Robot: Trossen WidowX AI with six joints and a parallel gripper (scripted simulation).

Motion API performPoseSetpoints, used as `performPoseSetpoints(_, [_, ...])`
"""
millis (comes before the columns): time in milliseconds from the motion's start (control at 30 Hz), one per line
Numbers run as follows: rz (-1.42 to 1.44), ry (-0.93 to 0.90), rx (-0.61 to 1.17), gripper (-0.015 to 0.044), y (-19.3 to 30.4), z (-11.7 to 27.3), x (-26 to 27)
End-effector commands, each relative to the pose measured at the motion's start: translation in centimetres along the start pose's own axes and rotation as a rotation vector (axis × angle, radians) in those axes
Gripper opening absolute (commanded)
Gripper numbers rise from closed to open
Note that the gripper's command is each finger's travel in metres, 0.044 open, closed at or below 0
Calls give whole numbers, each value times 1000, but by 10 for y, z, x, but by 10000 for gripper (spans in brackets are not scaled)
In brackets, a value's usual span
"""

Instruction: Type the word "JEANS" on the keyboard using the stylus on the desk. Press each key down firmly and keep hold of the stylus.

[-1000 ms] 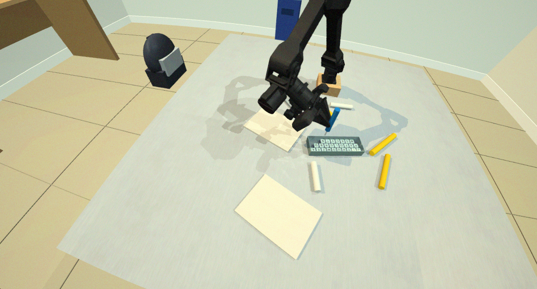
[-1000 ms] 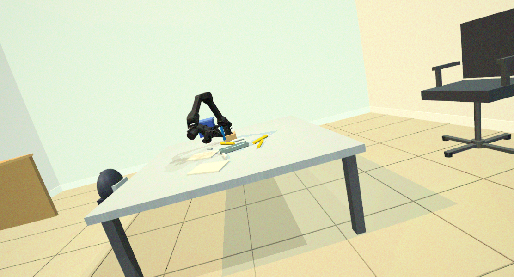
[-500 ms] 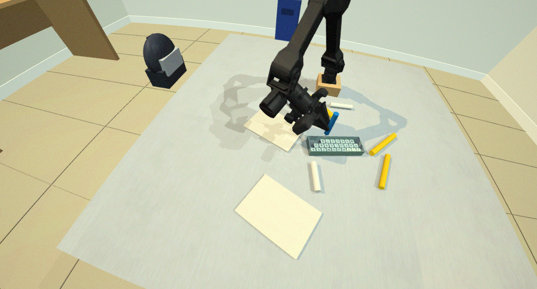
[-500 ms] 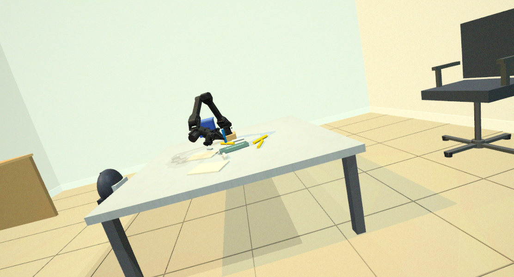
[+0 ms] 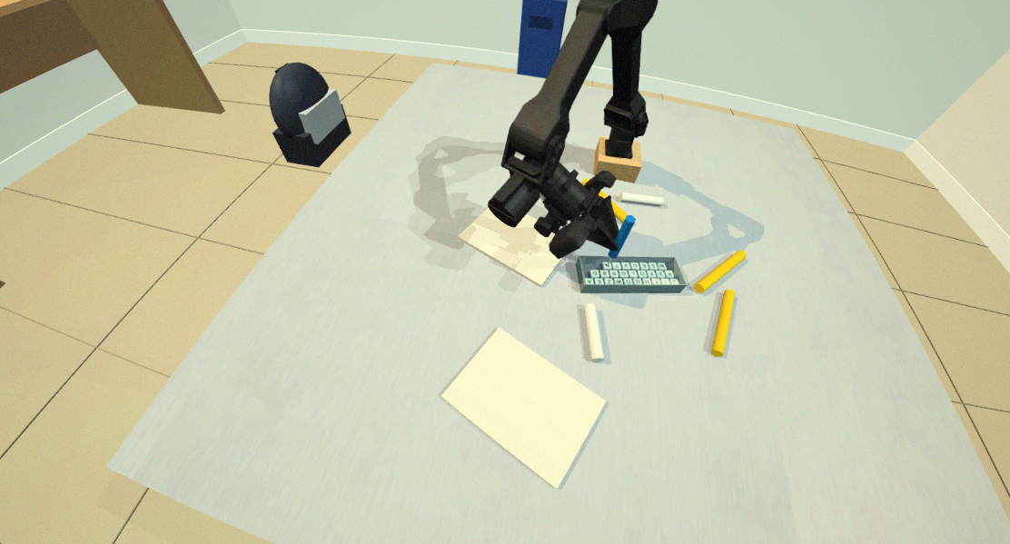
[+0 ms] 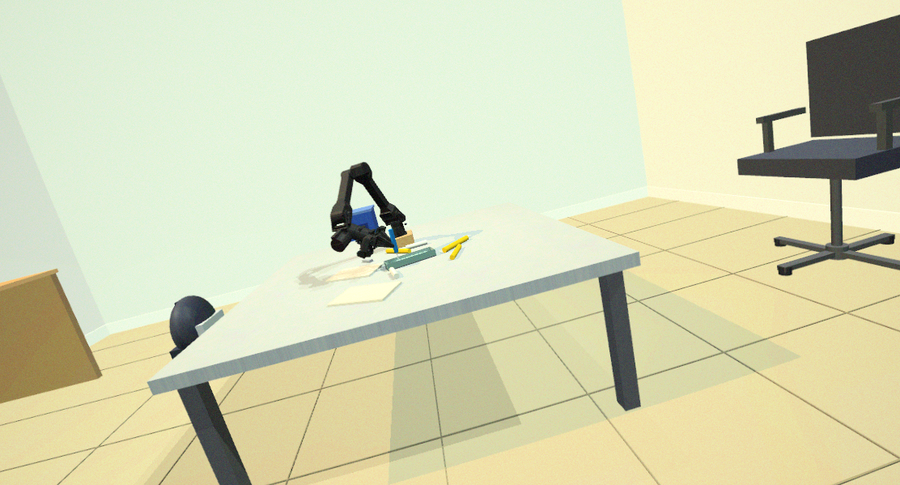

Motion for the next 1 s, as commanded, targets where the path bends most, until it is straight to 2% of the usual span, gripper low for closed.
performPoseSetpoints(0, [-4, -2, 4, 81, -2, -1, 0])
performPoseSetpoints(700, [-4, -2, 4, 81, -6, -4, 1])
performPoseSetpoints(967, [-4, -2, 4, 81, 22, 13, -2])
Point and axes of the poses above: the point midway between the two fingers, 35 mm back from their tips, its own z axis back along the fingers, its own x axis across the jaws, y = z × x, the point moved 10 cm from there along z, back along the fingers, and after that the axes turned 6 degrees about -z, right-handed, at the moved point
